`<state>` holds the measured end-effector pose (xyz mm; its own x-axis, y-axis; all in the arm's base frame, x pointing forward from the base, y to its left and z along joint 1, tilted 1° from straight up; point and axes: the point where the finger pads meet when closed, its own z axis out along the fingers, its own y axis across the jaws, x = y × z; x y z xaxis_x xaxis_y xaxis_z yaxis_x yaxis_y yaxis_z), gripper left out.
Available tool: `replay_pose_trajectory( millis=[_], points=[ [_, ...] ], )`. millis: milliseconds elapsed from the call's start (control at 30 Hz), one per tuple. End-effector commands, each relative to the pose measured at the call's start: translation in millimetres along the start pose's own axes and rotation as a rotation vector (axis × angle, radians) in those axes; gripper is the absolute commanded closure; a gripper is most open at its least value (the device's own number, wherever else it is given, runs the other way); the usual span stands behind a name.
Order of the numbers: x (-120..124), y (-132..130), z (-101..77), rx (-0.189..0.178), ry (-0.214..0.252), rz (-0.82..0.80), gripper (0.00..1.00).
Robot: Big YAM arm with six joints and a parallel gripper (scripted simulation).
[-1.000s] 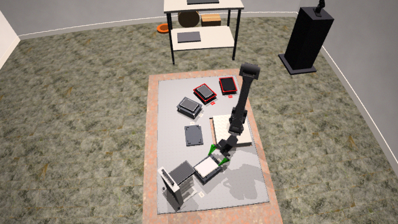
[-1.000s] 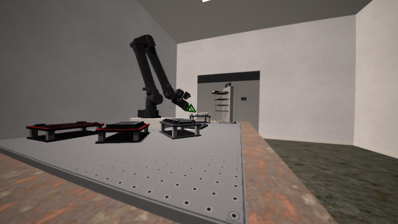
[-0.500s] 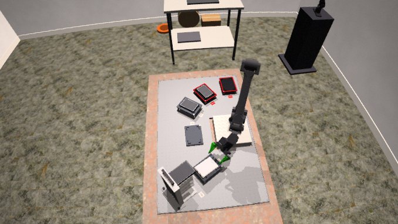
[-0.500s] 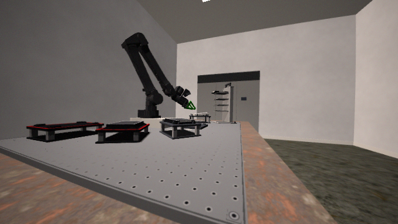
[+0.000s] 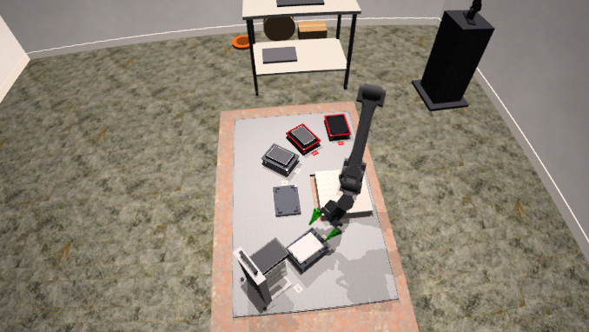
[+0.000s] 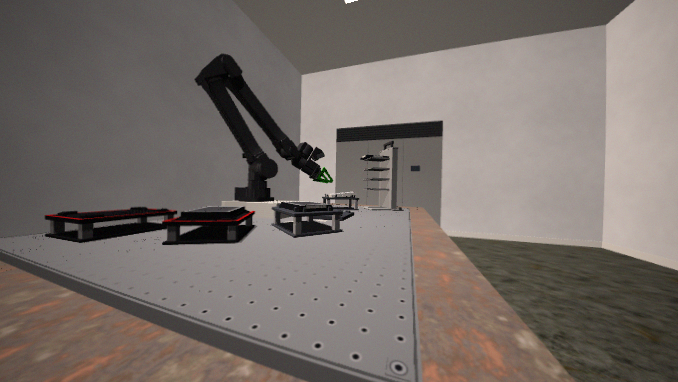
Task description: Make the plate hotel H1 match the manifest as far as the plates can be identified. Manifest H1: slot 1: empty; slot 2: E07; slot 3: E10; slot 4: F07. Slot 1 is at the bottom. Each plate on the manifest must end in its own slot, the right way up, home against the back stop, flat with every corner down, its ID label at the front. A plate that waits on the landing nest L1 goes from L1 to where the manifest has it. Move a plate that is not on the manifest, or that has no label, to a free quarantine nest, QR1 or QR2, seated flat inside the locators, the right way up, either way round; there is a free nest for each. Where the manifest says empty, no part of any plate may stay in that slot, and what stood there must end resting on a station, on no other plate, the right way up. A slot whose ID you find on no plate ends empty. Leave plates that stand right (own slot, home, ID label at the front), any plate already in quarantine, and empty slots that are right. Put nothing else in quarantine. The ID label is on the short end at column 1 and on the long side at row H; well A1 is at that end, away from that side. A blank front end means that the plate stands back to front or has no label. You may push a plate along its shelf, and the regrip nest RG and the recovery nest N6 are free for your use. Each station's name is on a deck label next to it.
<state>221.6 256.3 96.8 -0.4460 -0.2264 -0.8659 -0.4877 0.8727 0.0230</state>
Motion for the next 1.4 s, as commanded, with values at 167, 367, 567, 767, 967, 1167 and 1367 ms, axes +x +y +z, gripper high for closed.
replay_pose_trajectory(
  millis=[167,367,567,767,967,1167,1367],
  points=[
    [-49,17,-11.3,-0.032,-0.060,0.038,0.00],
    [-65,16,-21.2,-0.032,-0.062,0.037,0.00],
    [-81,13,-30.6,-0.028,-0.064,0.037,0.00],
    [-91,12,-36.9,-0.026,-0.065,0.037,0.00],
    [-105,9,-46.4,-0.021,-0.066,0.037,0.00],
    [-117,7,-54.0,-0.018,-0.067,0.036,0.00],
    [-129,6,-62.1,-0.017,-0.068,0.034,0.00]
  ],
)
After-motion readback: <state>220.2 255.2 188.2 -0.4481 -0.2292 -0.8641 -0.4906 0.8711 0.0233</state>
